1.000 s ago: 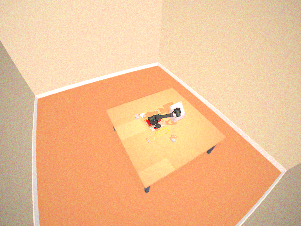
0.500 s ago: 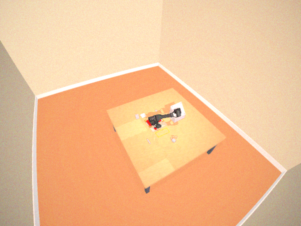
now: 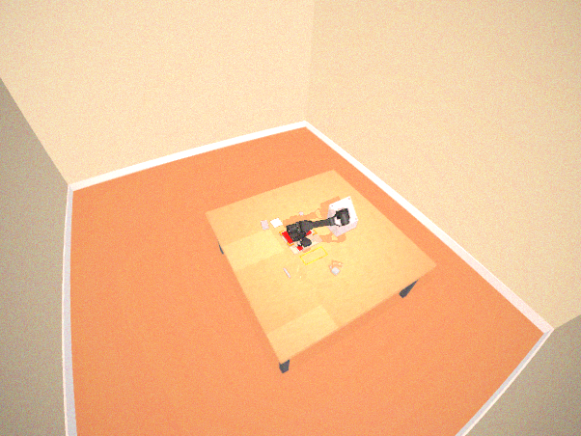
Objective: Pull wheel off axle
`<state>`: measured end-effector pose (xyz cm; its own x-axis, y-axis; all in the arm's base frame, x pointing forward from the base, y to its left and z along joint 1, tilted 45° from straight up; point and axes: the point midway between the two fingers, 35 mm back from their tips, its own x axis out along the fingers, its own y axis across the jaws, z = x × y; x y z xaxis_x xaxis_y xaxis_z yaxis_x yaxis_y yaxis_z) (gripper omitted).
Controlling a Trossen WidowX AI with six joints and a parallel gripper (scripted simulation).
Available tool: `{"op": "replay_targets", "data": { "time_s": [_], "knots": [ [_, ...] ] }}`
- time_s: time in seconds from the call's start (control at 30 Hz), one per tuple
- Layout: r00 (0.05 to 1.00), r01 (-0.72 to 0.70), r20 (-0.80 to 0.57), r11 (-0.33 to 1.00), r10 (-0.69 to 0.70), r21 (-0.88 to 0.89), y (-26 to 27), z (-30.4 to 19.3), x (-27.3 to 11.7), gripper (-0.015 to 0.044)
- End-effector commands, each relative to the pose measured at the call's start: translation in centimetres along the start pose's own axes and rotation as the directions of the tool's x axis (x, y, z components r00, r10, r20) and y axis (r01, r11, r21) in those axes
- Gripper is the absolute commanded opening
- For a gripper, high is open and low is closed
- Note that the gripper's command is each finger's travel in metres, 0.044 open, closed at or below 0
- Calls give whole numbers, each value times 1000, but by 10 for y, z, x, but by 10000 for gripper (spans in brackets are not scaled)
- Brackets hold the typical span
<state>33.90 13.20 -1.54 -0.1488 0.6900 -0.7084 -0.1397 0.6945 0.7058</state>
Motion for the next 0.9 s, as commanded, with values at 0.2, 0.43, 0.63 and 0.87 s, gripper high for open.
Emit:
{"op": "replay_targets", "data": {
  "time_s": [0.2,0.43,0.63,0.87],
  "knots": [
    [1000,0,7,1000,0,-5,0,1,-6,0],
    [1000,0,8,1000,0,-5,0,1,-8,0],
    [1000,0,9,1000,0,-4,0,1,-10,0],
    [1000,0,10,1000,0,-4,0,1,-12,0]
  ]
}}
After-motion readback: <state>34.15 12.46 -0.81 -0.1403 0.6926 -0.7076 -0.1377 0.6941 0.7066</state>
